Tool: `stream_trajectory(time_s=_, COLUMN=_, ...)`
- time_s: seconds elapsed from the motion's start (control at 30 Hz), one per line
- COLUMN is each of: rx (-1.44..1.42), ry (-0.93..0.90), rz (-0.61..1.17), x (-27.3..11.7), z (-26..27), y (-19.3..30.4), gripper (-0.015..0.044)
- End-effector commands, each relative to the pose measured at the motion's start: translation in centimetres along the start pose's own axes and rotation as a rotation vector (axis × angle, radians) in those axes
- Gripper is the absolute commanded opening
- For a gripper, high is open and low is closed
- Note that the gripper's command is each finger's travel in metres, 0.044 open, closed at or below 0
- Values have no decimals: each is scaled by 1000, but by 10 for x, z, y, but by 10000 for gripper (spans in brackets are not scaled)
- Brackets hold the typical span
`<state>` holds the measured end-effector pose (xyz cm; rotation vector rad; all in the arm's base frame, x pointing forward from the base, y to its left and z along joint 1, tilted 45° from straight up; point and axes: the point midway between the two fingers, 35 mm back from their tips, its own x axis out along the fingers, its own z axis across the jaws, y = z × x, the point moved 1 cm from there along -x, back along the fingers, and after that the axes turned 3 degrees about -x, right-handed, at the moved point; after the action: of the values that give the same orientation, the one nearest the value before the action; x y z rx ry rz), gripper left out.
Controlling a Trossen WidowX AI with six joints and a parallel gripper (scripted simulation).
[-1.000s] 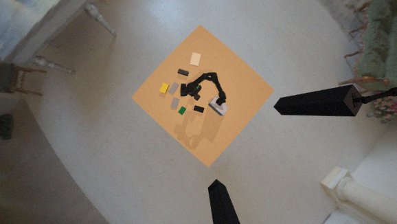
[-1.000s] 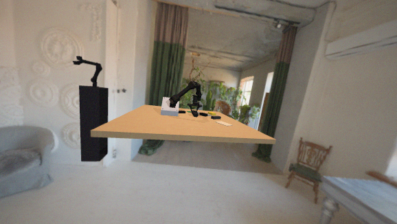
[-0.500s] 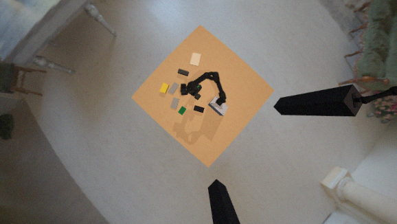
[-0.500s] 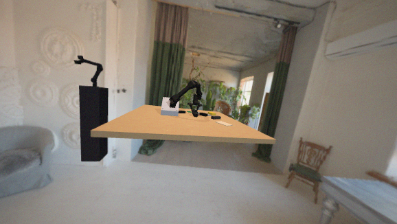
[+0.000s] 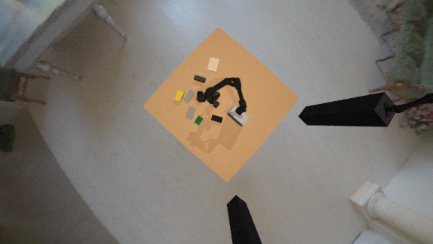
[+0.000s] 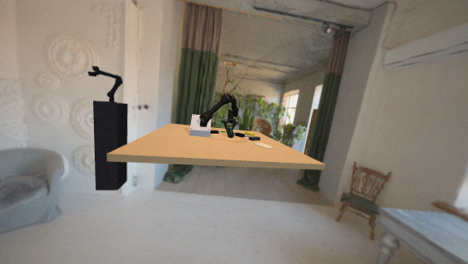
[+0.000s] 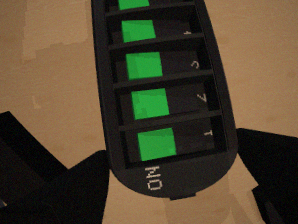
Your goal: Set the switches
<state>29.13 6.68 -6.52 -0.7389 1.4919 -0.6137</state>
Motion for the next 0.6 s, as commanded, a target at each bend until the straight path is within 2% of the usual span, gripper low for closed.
stream_trajectory(time_s=0.0, rx=-1, ry=-7, rz=10, x=-5, z=1, y=-5, gripper=335)
stream_trajectory(time_s=0.57, rx=-1, ry=-8, rz=45, x=-15, z=0, y=-16, gripper=335)
